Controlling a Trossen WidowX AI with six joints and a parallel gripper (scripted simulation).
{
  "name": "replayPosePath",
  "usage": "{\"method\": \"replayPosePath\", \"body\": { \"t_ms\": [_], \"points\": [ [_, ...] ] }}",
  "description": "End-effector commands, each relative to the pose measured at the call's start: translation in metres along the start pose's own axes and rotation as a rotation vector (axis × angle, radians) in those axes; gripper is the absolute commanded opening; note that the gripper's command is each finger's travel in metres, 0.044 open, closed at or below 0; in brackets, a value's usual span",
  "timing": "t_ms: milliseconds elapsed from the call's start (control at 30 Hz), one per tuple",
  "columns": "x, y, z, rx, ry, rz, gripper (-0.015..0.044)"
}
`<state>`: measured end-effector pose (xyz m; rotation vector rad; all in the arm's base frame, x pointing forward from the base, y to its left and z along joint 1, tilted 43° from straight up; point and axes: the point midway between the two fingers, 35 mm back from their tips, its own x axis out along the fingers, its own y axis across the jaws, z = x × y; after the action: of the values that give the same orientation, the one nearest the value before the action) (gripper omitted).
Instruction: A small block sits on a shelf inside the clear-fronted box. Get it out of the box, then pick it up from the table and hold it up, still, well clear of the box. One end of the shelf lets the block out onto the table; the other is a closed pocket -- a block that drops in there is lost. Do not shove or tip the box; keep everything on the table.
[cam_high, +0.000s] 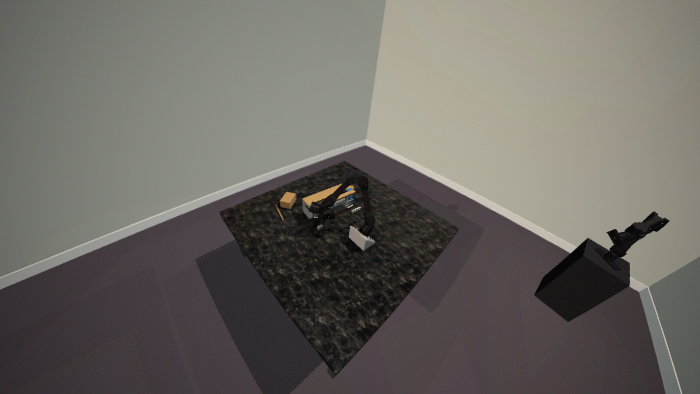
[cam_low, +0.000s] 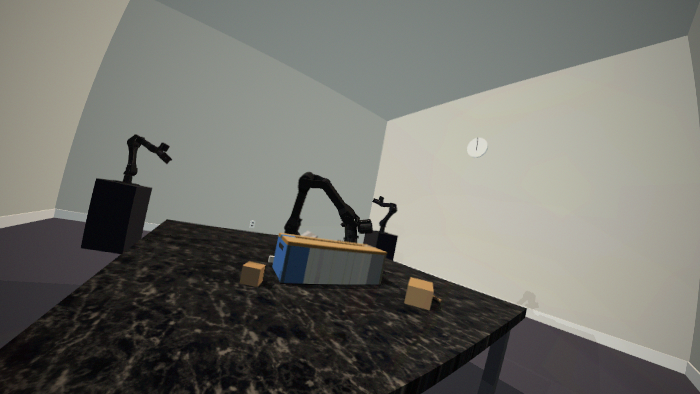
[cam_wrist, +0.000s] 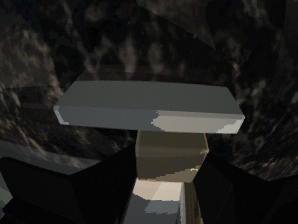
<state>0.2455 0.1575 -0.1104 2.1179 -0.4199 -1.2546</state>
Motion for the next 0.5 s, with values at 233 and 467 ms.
{"method": "replayPosePath", "body": {
  "t_ms": [233,467],
  "points": [
    [-0.042,-0.002,-0.020,-0.002,-0.001,-0.002,0.0000],
    [-0.059,-0.001,-0.026,-0.008,-0.001,-0.006,0.0000]
  ]
}}
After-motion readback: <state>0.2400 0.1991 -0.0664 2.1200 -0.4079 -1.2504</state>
